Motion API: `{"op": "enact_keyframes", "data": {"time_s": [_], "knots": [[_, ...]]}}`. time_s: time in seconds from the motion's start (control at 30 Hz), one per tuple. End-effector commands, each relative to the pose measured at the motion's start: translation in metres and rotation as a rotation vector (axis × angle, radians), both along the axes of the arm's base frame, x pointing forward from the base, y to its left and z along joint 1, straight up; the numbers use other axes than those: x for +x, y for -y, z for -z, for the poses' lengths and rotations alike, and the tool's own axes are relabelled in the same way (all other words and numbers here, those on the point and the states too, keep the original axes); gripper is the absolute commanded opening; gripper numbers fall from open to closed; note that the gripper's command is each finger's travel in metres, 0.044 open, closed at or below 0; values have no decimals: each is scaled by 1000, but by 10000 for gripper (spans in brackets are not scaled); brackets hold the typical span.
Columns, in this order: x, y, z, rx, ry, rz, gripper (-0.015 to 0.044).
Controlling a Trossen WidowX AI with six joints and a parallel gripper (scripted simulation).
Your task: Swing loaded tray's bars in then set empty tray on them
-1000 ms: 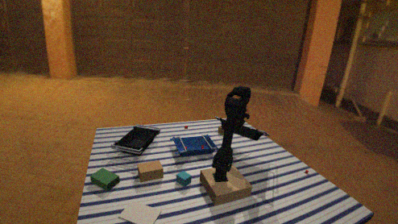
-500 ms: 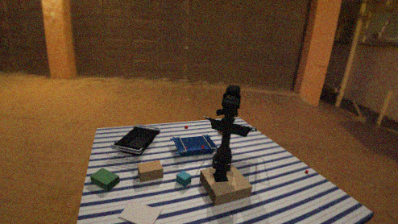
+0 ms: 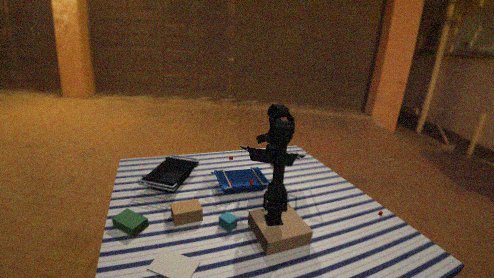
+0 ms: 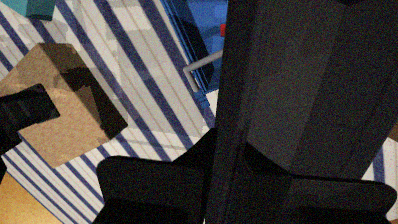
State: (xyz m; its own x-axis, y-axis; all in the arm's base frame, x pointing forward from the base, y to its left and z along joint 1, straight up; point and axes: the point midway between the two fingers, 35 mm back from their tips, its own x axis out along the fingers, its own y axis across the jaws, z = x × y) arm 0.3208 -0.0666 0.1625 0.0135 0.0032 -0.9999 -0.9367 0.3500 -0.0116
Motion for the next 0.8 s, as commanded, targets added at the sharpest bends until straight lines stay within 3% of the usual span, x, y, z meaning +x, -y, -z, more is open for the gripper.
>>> {"op": "enact_keyframes", "data": {"time_s": [0.0, 0.77], "knots": [[3, -14, -4, -9, 17, -60, 0], [5, -103, -4, -9, 18, -389, 0]]}}
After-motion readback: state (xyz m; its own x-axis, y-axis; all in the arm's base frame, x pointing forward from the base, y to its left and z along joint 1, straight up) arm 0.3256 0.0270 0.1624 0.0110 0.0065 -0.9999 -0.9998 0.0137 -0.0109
